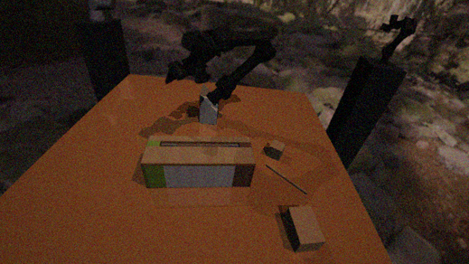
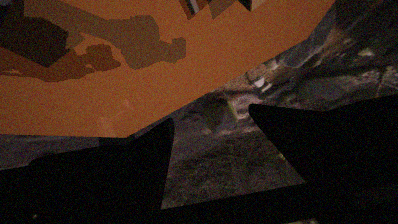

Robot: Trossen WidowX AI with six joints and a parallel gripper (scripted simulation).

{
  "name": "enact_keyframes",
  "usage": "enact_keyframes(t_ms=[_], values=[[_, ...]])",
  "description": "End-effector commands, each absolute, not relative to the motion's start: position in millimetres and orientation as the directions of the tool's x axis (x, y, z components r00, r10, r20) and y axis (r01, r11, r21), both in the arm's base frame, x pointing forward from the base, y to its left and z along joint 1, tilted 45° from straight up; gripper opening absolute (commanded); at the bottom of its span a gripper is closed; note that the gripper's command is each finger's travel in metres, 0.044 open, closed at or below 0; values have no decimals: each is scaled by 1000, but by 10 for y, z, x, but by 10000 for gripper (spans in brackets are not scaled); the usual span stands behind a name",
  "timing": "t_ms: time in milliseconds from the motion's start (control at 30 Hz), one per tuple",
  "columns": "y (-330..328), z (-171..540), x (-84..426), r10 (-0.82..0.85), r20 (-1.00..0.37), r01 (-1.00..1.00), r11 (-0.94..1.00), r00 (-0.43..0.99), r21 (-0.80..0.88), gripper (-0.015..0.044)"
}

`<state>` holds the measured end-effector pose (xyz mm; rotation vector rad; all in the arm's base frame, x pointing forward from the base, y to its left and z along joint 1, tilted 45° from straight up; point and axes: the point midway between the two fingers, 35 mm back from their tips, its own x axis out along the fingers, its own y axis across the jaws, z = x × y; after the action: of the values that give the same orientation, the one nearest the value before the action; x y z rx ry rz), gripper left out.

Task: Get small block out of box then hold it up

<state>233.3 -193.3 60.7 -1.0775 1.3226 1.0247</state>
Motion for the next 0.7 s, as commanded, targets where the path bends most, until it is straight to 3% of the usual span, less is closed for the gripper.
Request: enact_keyframes(t_ms=[0, 333, 667], values=[[-1397, 646, 2714, 88, -995, -995, 84, 51, -44, 400], [103, 836, 3151, 424, -906, -970, -217, 9, -111, 400], [147, 821, 3157, 429, -903, -969, -221, 6, -112, 400]])
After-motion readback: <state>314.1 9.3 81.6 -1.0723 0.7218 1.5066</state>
